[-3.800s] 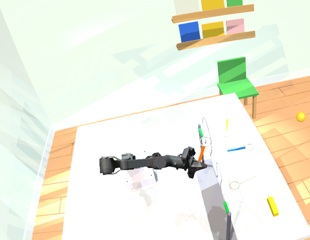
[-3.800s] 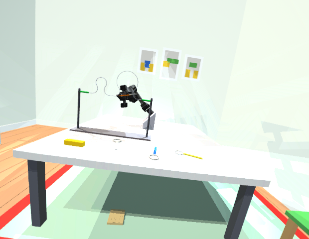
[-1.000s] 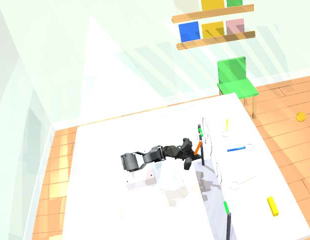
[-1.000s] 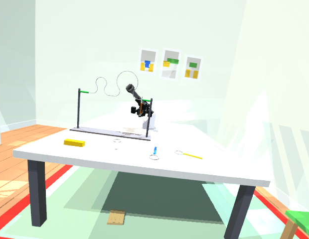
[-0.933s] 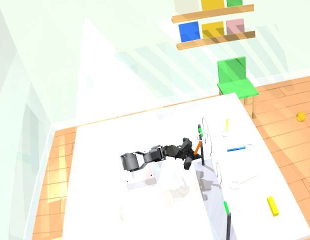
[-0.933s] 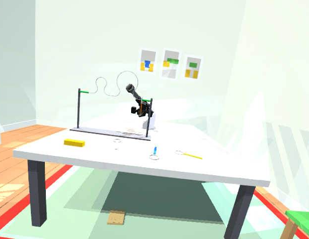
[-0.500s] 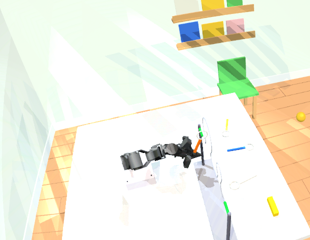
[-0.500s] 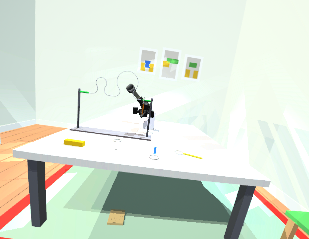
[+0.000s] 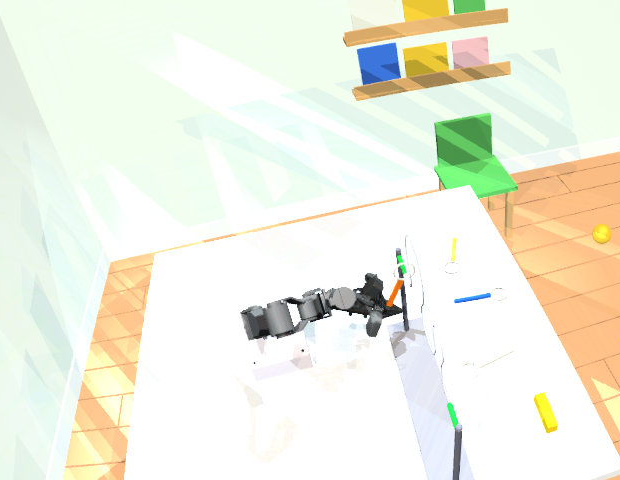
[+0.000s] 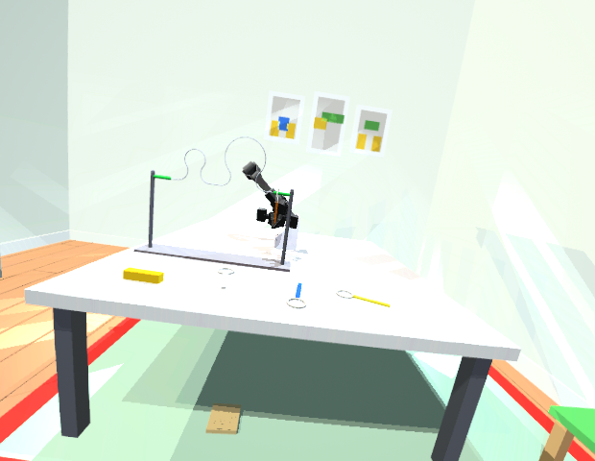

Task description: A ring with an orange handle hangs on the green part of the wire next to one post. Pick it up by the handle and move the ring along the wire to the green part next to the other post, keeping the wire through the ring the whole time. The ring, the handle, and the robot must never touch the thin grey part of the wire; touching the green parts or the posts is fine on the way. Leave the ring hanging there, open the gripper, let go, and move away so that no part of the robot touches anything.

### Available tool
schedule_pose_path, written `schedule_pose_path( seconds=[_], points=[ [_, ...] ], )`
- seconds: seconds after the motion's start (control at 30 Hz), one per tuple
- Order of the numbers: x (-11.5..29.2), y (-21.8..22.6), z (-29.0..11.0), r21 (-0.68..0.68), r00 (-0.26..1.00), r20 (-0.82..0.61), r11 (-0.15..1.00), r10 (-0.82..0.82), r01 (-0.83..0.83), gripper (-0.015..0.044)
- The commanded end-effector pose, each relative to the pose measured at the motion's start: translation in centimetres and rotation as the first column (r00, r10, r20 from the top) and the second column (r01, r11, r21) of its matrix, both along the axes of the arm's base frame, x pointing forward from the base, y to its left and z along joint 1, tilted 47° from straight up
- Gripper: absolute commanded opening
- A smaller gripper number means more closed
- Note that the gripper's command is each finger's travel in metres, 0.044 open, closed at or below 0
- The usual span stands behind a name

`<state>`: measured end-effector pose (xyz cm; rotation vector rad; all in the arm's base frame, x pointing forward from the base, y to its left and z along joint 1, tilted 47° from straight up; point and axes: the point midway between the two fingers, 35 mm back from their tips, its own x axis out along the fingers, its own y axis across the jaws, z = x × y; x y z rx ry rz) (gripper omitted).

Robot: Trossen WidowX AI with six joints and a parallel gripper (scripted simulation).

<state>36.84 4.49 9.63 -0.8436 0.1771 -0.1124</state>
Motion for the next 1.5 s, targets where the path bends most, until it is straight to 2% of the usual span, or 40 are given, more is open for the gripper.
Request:
schedule_pose_path(
  seconds=[0.0,0.73,1.13,1.47],
  points=[
    [0.1,-0.4,-0.5,0.001,1.0,-0.001,1.0,0.004,-0.004,-0.015],
    [0.2,-0.7,-0.8,0.001,1.0,-0.001,1.0,0.004,-0.004,-0.015],
    [0.0,-0.6,-0.7,0.004,1.0,0.0,1.0,0.002,-0.002,0.016],
    [-3.7,0.1,-0.3,0.002,1.0,-0.003,1.0,0.004,-0.004,0.016]
  ],
)
